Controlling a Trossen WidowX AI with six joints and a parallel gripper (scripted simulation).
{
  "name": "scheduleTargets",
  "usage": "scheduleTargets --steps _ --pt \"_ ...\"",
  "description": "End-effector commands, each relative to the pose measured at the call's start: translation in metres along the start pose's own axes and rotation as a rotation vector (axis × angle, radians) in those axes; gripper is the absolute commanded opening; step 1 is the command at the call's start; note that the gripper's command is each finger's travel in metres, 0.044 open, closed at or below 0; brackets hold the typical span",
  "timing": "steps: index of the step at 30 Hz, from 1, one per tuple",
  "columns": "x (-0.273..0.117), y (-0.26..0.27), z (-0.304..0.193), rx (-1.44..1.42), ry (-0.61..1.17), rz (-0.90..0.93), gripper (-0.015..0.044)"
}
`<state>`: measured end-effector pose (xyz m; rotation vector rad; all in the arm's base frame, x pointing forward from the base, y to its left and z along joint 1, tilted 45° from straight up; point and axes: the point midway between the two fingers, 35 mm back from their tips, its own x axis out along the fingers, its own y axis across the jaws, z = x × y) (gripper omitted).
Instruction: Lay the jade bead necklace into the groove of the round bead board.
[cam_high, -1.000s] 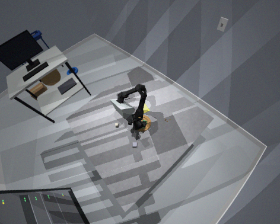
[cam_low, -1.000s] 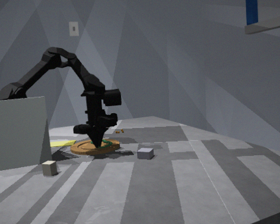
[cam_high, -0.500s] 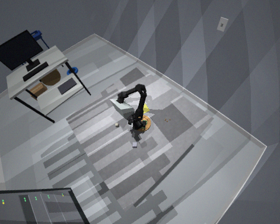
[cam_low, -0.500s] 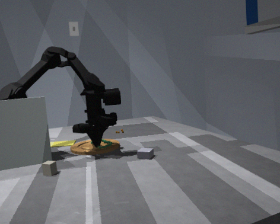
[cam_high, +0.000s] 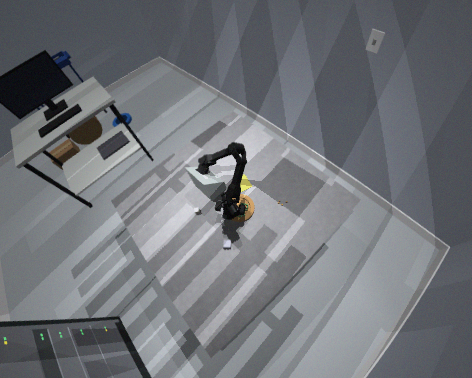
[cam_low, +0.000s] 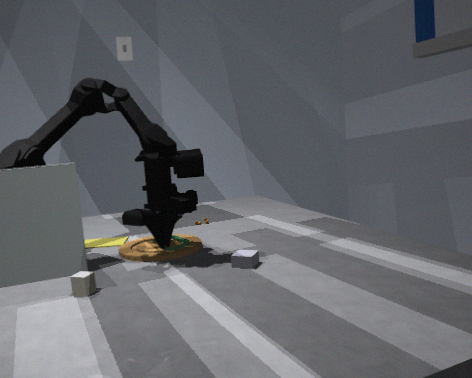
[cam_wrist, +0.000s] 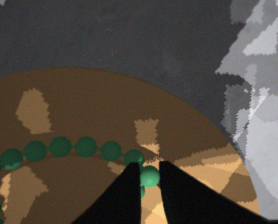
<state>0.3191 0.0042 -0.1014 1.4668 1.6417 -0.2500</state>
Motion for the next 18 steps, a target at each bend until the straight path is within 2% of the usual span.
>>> scheduleTargets --steps 1,2,18 --pt "0.0048 -0.0009 -0.0005 0.002 0.004 0.0 0.0" --pt "0.0048 -0.0009 -0.0005 0.002 0.004 0.0 0.0" --pt "-0.0024 -0.0008 -0.0004 0.002 0.003 0.0 0.042"
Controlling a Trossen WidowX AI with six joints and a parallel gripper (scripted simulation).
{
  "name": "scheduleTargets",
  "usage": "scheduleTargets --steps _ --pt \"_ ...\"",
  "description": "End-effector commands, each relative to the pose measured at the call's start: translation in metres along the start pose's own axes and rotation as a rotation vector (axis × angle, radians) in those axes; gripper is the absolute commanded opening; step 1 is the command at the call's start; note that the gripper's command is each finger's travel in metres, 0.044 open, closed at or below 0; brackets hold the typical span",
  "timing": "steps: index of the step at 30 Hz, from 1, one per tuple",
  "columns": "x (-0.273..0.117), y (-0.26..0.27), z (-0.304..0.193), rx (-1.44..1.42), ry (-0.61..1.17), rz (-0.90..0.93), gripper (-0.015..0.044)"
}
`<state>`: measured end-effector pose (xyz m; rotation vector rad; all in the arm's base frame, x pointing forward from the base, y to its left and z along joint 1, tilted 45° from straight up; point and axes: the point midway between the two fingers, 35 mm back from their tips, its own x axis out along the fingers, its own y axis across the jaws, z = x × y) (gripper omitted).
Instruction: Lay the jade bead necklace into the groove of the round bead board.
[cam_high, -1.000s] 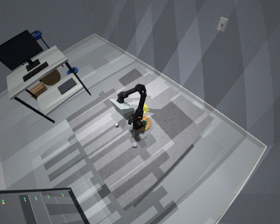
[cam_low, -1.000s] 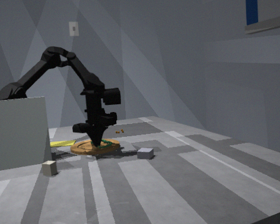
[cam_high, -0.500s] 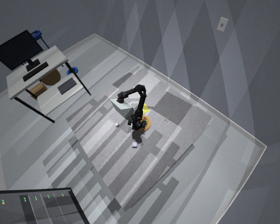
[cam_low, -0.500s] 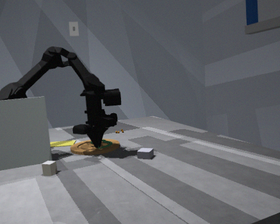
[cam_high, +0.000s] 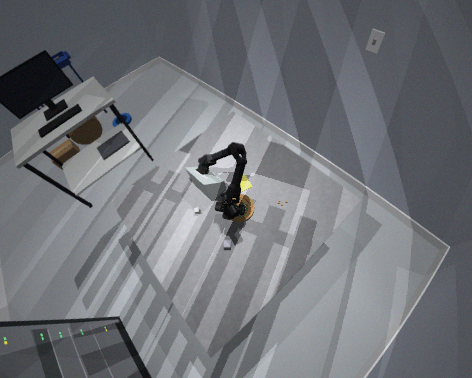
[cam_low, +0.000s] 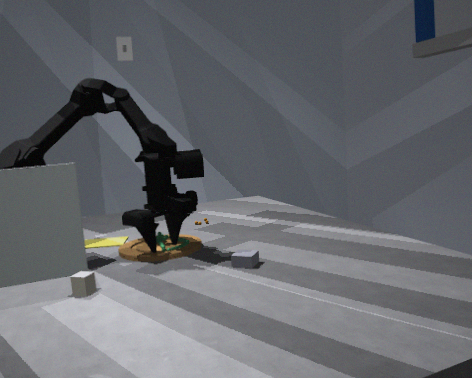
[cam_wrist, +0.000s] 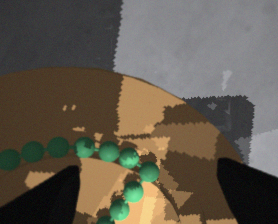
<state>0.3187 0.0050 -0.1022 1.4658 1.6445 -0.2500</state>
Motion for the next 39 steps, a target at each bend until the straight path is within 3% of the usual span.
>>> scheduleTargets --steps 1,22,25,34,39 --pt "0.0 0.0 0.0 0.0 0.0 0.0 0.044" --pt "-0.004 0.0 0.0 0.002 0.002 0.002 0.044" --pt "-0.006 0.0 0.0 -0.135 0.002 0.002 0.0361" --pt "-0.017 0.003 -0.004 -0.984 0.001 0.002 0.0125" --pt "-0.023 0.005 -0.006 -1.418 0.0 0.002 0.012"
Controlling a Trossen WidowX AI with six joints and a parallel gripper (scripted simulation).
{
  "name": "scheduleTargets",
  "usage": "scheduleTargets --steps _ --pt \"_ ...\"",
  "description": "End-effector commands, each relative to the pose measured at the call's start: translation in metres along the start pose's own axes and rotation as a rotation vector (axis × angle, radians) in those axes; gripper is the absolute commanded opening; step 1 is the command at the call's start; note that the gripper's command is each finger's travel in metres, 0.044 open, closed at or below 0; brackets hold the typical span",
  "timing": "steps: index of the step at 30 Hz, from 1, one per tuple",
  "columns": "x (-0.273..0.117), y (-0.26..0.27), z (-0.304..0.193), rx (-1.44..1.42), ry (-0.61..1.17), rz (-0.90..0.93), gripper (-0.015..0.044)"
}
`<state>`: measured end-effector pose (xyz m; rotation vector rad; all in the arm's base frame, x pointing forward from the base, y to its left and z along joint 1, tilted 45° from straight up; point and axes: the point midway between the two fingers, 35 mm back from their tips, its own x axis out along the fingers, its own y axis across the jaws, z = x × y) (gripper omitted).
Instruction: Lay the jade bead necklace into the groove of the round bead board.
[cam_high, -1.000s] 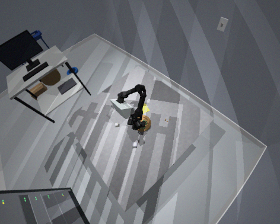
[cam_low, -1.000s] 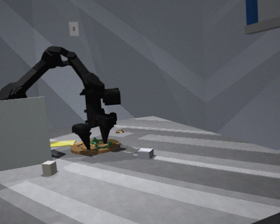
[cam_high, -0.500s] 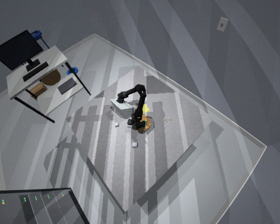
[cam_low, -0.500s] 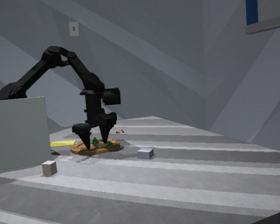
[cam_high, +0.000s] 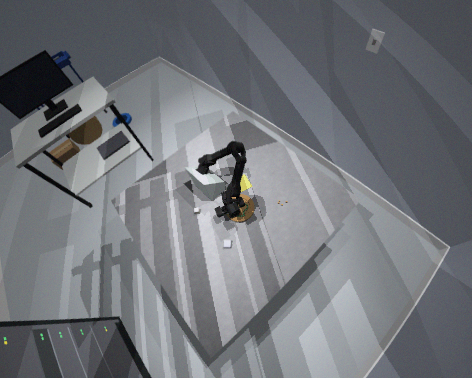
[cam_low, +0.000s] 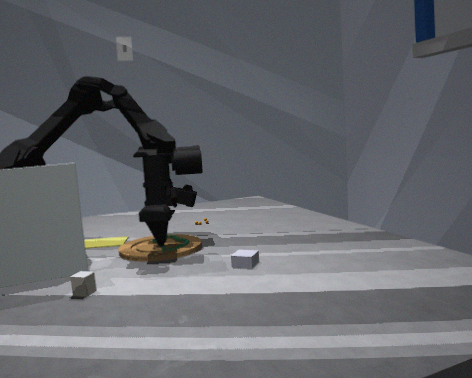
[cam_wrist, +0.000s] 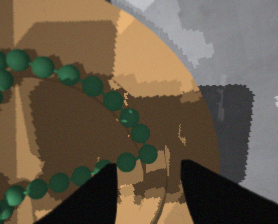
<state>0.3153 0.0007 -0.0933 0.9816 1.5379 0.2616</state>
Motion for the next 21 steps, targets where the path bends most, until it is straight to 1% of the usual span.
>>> scheduleTargets --steps 1,21 --pt "-0.014 0.006 0.001 -0.83 -0.008 -0.005 0.012" --pt "-0.026 0.01 -0.001 -1.717 -0.006 -0.008 0.012"
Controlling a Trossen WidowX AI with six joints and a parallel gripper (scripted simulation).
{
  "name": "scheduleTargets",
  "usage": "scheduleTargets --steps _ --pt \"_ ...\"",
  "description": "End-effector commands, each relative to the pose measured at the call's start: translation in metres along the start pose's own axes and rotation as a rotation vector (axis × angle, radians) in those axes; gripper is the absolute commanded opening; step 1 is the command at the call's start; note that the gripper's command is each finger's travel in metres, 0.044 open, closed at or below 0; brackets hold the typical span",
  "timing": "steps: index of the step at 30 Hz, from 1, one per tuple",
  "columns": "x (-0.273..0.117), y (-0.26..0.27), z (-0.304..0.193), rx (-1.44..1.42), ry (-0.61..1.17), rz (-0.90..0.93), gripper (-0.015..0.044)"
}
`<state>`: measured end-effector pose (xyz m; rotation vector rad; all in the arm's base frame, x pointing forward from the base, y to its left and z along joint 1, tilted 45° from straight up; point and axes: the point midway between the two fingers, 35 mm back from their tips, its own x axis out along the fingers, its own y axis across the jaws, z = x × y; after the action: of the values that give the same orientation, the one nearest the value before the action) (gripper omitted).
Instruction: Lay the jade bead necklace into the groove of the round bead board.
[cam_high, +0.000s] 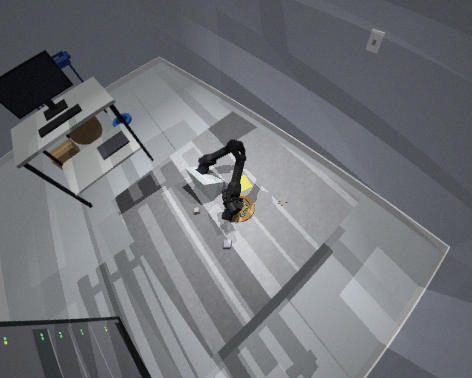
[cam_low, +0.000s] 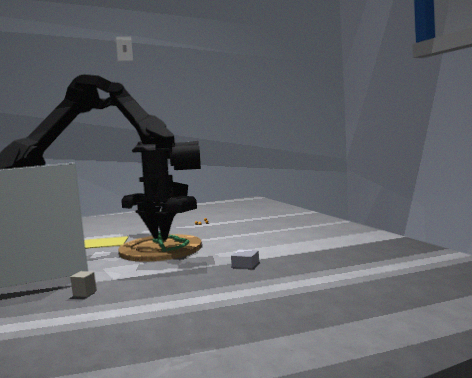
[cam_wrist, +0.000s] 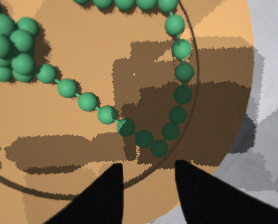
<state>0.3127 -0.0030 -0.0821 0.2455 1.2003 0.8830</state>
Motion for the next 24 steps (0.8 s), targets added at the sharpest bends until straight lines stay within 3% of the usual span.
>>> scheduleTargets --steps 1,24 --pt "-0.0155 0.0014 0.0069 -0.836 0.0 -0.017 0.012" --pt "-0.0159 0.0016 0.0069 -0.885 0.0 -0.017 0.012"
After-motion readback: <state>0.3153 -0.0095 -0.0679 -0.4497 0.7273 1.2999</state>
